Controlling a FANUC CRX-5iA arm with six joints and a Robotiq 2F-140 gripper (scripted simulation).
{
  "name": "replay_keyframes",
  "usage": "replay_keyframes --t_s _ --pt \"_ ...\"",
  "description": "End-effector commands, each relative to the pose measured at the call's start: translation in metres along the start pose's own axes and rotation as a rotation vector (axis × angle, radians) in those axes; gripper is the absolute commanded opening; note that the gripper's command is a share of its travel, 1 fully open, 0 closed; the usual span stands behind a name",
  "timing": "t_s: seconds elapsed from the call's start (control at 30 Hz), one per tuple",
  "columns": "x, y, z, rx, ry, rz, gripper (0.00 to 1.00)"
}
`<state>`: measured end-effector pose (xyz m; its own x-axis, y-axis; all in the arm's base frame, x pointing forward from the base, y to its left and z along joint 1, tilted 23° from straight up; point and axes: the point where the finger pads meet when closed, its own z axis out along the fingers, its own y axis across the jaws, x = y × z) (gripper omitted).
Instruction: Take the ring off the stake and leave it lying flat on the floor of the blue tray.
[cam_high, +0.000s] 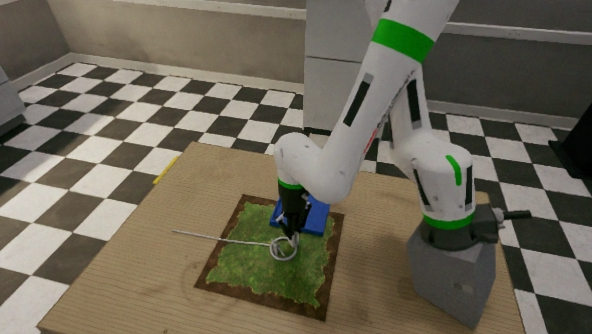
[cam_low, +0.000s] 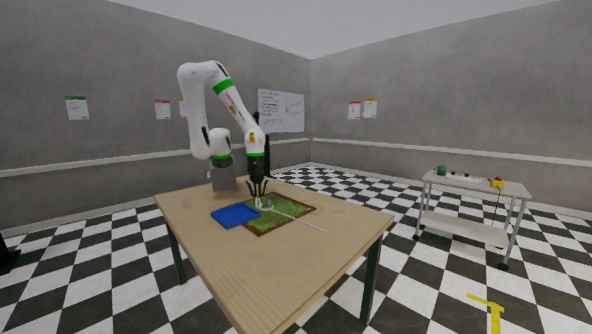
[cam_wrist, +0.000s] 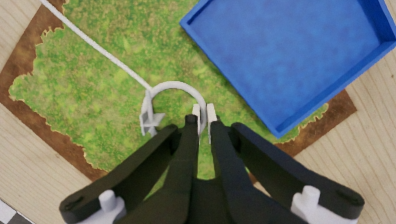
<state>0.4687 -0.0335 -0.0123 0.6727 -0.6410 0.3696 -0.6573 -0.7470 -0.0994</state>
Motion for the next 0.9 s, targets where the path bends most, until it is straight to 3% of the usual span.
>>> replay_keyframes --t_s 0.0,0.87 --pt "0.000 -0.001 0.000 0.001 0.001 0.000 0.10" --pt "0.000 -0.004 -0.014 0.001 0.000 0.000 0.10"
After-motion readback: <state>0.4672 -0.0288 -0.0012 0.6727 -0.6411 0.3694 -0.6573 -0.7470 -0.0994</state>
